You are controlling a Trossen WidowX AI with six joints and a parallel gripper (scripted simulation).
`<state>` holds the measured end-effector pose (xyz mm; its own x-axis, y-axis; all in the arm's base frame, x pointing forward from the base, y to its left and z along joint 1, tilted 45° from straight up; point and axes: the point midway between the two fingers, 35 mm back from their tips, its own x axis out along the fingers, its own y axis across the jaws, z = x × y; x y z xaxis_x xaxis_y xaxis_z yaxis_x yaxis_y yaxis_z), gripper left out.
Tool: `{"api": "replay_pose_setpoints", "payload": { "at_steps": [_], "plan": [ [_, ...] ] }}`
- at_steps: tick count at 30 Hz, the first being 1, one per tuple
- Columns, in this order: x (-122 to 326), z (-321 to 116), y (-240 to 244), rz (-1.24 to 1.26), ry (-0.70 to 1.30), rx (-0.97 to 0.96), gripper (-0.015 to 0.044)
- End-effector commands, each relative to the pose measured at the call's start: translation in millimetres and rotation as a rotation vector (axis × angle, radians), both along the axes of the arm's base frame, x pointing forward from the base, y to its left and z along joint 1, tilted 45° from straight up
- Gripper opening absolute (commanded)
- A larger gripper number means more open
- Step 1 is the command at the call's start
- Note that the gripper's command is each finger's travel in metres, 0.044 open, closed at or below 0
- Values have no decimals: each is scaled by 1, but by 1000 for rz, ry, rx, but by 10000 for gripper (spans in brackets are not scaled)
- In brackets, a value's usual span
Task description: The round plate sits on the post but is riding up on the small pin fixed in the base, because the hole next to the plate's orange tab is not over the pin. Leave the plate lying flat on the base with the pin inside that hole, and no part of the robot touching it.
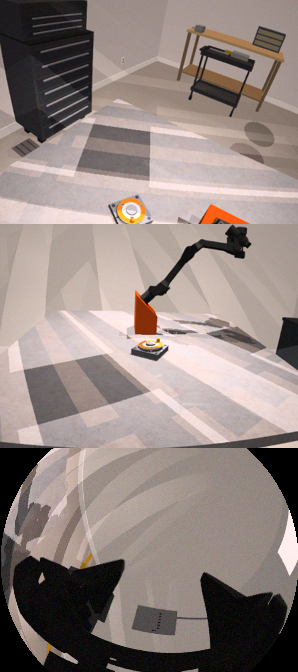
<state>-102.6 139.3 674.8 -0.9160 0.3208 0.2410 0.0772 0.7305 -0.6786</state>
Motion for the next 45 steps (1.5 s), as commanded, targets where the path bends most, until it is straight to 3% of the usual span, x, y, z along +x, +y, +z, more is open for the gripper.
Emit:
{"api": "replay_pose_setpoints", "payload": {
  "at_steps": [1, 5, 10, 15, 29, 38, 45],
  "plan": [
    [2, 0, 3, -8, 9, -9, 374],
    [58, -8, 68, -156, 190, -202, 269],
    [97, -19, 101, -239, 304, -313, 138],
    [175, -52, 146, -377, 526, -509, 6],
    [351, -183, 182, -611, 1128, -953, 0],
    [441, -292, 151, -717, 1577, -1164, 0],
    [484, -385, 104, -754, 1971, -1295, 0]
  ]
}}
